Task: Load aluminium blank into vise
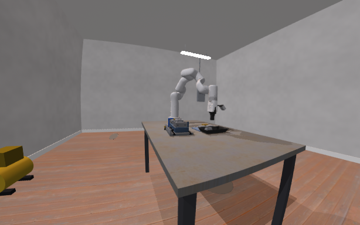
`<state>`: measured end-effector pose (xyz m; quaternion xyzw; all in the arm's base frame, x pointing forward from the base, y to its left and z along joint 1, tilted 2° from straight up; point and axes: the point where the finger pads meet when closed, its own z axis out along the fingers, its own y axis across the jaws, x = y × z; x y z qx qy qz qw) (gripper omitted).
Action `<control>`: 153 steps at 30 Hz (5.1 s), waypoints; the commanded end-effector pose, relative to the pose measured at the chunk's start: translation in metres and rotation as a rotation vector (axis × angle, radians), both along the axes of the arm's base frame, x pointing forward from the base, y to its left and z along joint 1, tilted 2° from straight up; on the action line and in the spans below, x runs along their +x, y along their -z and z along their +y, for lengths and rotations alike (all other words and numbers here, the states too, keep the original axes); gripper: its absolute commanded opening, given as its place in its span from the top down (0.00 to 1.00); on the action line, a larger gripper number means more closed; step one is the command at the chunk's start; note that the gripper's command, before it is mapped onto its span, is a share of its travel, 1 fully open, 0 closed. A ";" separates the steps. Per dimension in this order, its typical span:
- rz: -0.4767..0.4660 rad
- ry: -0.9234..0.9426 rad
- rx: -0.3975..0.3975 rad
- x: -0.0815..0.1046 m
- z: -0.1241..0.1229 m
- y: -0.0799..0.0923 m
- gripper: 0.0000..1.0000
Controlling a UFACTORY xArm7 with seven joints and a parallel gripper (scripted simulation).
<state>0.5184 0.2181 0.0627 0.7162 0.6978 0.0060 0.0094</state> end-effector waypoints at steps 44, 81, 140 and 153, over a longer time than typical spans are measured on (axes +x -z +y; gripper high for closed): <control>-0.004 0.000 0.002 0.001 0.001 -0.019 1.00; -0.010 0.002 -0.002 0.007 -0.043 -0.071 1.00; -0.004 0.000 0.003 -0.042 -0.304 -0.067 1.00; -0.004 0.000 0.003 -0.041 -0.293 -0.067 1.00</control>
